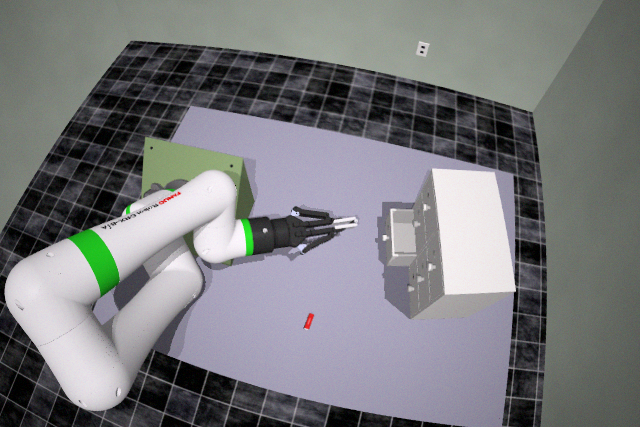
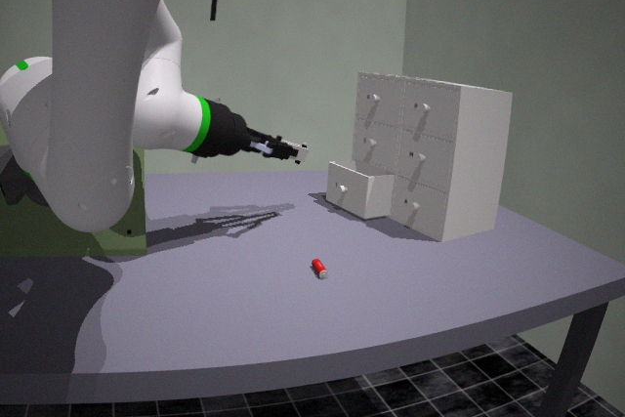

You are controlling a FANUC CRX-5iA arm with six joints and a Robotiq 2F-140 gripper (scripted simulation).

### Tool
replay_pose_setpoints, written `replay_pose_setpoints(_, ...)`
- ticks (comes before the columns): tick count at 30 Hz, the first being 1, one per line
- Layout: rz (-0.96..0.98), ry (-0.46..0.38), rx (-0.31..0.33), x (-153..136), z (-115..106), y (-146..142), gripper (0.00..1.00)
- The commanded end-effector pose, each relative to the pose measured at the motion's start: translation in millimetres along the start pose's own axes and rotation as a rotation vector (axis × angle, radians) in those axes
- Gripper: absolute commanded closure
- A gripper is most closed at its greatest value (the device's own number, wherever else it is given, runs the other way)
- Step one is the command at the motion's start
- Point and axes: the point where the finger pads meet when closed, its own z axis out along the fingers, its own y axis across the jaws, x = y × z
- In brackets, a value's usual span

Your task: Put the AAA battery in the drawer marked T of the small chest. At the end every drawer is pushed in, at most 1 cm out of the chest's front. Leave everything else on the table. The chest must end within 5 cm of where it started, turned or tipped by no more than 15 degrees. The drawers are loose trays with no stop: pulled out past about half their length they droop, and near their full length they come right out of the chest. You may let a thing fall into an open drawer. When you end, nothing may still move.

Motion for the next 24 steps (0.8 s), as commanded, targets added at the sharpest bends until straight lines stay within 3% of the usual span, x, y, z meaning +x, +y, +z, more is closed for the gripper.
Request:
replay_pose_setpoints(1,-0.087,-0.035,-0.263,13,26,31,0.97)
replay_pose_setpoints(24,-0.101,-0.040,-0.305,17,39,34,0.97)
